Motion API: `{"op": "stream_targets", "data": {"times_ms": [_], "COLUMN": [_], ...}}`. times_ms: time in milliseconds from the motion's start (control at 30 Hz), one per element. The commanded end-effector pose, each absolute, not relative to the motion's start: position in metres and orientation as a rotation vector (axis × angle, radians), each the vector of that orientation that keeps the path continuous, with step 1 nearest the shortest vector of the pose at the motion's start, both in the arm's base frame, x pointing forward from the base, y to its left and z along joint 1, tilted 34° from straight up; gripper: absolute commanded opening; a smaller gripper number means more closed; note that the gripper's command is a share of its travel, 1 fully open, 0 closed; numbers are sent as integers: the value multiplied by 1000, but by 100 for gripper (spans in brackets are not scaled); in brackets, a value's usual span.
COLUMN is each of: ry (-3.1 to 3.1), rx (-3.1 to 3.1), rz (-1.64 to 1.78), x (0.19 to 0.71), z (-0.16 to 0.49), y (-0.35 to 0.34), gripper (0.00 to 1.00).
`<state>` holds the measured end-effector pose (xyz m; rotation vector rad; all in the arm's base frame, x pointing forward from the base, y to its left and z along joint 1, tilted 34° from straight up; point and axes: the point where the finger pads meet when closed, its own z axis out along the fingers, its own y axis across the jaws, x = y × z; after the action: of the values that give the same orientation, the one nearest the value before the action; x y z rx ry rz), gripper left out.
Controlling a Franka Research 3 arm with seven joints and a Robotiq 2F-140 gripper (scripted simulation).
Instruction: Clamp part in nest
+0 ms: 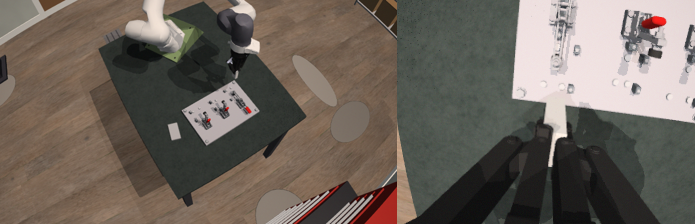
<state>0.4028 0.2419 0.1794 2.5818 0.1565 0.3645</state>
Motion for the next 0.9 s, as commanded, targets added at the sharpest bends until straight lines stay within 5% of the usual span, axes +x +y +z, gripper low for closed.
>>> {"op": "stream_targets", "data": {"times_ms": [0,200,233,867], "ry": [154,154,154,154], "rx": [2583,2583,2583,2583], "rz": [372,372,372,372], "x": [404,404,404,404], "z": [179,179,179,179], "y": [243,243,243,243], "gripper": [0,0,58,58]}}
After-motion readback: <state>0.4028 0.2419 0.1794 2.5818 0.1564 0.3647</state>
